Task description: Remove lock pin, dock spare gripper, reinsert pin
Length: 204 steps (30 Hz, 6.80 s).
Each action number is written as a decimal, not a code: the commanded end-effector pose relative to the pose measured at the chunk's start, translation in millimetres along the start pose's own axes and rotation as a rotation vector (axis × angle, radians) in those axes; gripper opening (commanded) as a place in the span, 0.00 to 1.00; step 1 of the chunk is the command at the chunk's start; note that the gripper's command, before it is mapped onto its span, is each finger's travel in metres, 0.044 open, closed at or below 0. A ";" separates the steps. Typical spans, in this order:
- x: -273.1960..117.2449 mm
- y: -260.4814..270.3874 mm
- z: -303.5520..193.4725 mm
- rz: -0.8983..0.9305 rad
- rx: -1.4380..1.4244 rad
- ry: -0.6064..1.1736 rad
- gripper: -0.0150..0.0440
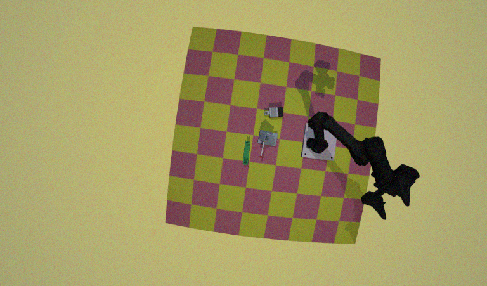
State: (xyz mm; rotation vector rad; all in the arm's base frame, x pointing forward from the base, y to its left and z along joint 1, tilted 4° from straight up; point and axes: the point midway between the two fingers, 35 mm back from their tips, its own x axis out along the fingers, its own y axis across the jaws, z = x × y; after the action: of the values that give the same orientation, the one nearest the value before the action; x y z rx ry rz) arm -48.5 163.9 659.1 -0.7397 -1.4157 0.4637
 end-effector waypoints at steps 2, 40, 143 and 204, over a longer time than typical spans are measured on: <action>2.5 5.1 3.1 0.010 -0.019 -0.003 0.84; -70.2 376.0 -230.6 1.376 -0.222 0.535 0.76; -409.2 415.9 -353.4 1.804 0.637 1.592 0.25; -368.3 445.6 -347.1 1.773 0.706 1.550 0.25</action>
State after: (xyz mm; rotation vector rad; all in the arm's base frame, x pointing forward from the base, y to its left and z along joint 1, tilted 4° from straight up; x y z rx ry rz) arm 306.2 154.8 84.8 -1.1314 1.1085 1.1946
